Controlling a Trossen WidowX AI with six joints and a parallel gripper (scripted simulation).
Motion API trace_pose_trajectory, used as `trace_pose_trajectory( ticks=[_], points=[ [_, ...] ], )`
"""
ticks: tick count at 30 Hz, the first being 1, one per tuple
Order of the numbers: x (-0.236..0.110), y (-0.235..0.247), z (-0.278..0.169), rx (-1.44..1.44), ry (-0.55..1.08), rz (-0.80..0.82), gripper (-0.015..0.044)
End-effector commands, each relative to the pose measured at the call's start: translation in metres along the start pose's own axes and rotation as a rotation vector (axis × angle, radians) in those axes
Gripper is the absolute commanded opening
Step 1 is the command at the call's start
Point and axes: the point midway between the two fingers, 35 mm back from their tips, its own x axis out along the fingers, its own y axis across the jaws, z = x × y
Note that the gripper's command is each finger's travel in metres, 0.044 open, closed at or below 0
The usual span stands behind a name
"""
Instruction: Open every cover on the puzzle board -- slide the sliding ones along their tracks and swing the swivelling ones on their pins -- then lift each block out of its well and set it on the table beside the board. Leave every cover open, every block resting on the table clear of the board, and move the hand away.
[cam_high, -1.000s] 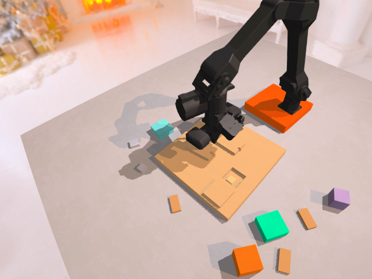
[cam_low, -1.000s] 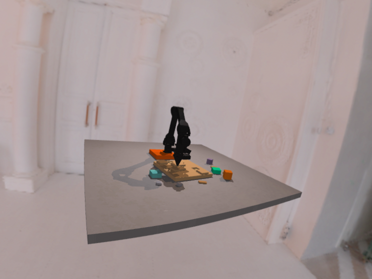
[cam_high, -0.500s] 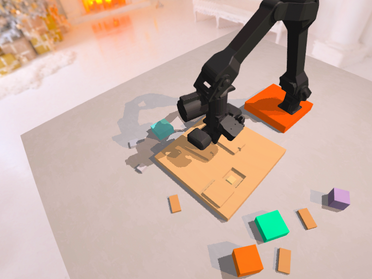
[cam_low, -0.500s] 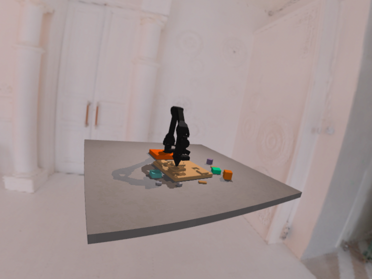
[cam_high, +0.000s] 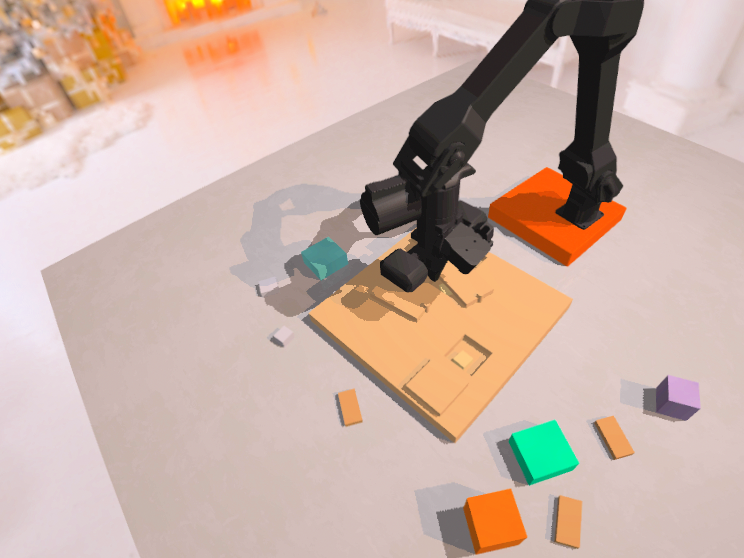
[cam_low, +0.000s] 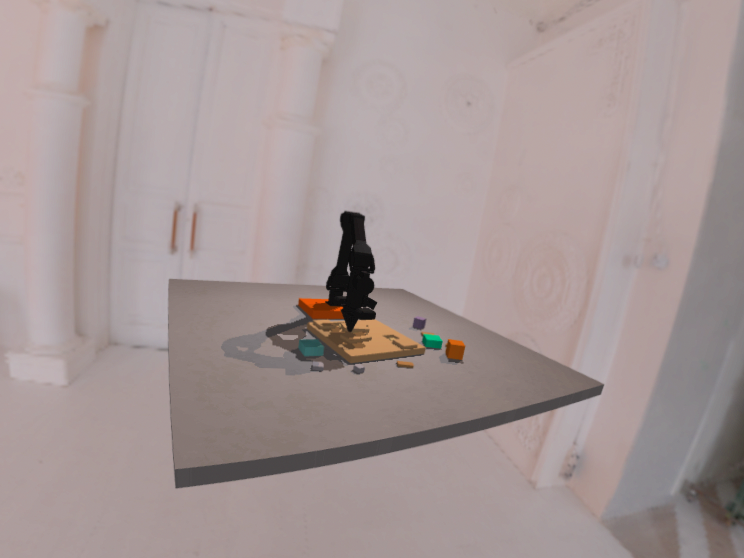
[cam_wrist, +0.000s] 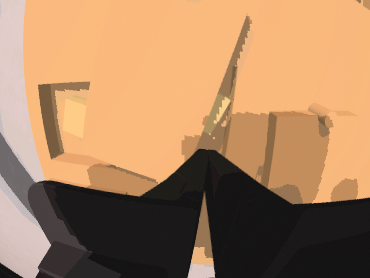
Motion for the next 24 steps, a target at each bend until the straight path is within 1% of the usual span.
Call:
trace_pose_trajectory(
  ticks=[1, 24],
  points=[
    [0.0, 0.007, 0.0, -0.003, -0.002, 0.003, 0.0],
    [0.001, 0.032, 0.001, -0.003, -0.002, 0.005, 0.0]
  ],
)
